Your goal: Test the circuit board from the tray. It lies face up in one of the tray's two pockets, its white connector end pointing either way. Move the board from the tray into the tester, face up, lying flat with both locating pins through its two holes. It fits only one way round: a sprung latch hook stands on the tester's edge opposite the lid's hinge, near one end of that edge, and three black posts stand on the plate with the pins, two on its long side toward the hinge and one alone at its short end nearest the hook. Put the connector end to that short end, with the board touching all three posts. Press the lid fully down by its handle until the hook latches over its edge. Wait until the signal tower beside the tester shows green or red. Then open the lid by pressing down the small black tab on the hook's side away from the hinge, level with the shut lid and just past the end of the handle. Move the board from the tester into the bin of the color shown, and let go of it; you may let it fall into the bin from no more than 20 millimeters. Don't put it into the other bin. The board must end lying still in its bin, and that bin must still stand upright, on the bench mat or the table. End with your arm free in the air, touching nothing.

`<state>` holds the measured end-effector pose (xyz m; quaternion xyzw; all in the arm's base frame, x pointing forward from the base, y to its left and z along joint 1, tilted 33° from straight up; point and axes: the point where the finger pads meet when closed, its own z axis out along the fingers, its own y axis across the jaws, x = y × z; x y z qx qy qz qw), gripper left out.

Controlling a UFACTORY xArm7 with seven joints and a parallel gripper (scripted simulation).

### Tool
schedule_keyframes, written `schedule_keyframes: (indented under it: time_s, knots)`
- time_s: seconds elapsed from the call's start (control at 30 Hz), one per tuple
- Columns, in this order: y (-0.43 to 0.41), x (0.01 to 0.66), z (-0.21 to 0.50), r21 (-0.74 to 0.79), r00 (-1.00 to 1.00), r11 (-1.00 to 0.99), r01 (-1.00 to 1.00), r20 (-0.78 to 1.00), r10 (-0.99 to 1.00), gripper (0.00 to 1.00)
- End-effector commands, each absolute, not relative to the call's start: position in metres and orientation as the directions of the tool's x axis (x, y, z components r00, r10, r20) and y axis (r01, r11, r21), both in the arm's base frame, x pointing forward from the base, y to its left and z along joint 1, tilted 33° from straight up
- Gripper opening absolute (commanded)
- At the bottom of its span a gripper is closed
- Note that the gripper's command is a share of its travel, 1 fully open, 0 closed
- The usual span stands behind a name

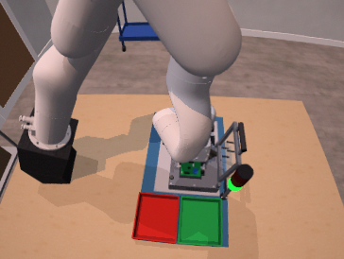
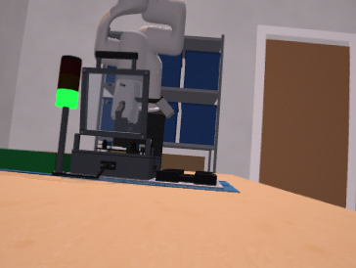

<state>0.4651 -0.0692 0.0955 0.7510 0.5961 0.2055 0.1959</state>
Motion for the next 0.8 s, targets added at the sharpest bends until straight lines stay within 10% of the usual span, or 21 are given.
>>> schedule_keyframes:
  time_s: [0.0, 0.77]
  knots:
    - [-0.0694, 0.465, 0.0978, 0.541, 0.204, -0.213, 0.814, 0.076, 0.976, 0.79]
    - [-0.0691, 0.4623, 0.102, 0.541, 0.204, -0.213, 0.814, 0.076, 0.976, 0.79]
